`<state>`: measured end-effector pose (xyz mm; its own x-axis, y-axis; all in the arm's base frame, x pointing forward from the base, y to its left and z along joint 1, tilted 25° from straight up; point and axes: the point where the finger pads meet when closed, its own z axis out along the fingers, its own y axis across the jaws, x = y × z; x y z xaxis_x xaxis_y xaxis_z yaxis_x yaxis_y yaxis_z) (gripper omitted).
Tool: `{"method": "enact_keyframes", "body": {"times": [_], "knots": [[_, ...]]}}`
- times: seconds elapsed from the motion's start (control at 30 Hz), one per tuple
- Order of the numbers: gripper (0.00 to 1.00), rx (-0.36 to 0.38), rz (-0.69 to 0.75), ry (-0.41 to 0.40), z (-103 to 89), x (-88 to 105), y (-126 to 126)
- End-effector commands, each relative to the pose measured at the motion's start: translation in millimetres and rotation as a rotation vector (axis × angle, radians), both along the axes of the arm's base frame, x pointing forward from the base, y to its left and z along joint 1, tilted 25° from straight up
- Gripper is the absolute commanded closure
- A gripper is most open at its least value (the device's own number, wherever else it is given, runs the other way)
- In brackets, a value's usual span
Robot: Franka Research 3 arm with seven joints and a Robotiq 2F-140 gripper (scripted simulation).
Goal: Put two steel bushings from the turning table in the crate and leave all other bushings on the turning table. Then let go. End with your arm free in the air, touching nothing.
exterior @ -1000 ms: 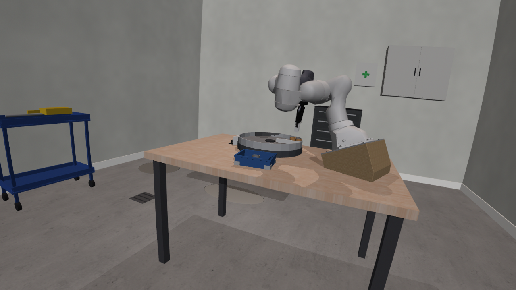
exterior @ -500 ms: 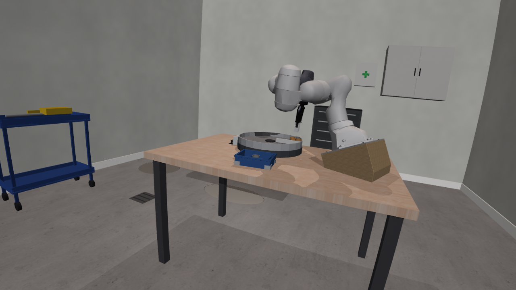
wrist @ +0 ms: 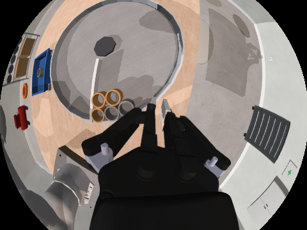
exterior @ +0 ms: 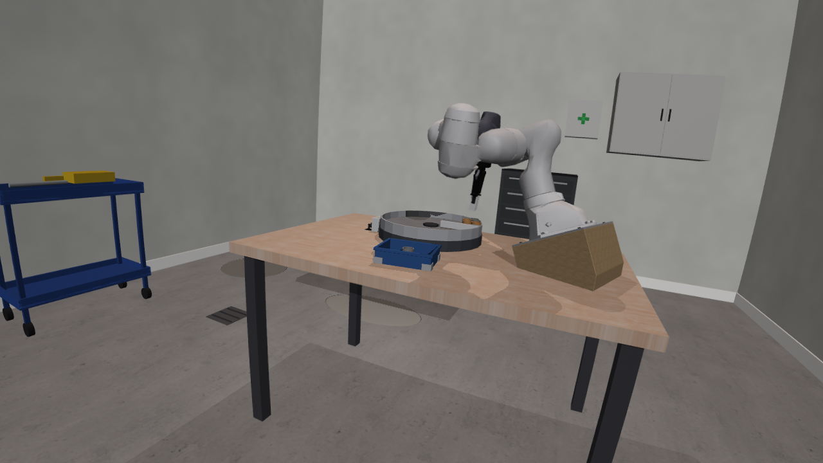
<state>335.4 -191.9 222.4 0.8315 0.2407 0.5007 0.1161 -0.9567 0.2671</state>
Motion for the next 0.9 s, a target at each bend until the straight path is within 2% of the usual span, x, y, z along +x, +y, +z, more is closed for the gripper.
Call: {"method": "enact_keyframes", "body": {"times": [0.0, 0.27, 0.33, 0.87], "knots": [[0.9, 0.091, -0.138, -0.028, -0.3, 0.3, 1], [0.9, 0.091, -0.138, -0.028, -0.3, 0.3, 1], [0.9, 0.15, -0.201, 0.012, -7.5, -11.0, 14], [0.9, 0.15, -0.201, 0.012, -7.6, -11.0, 14]]}}
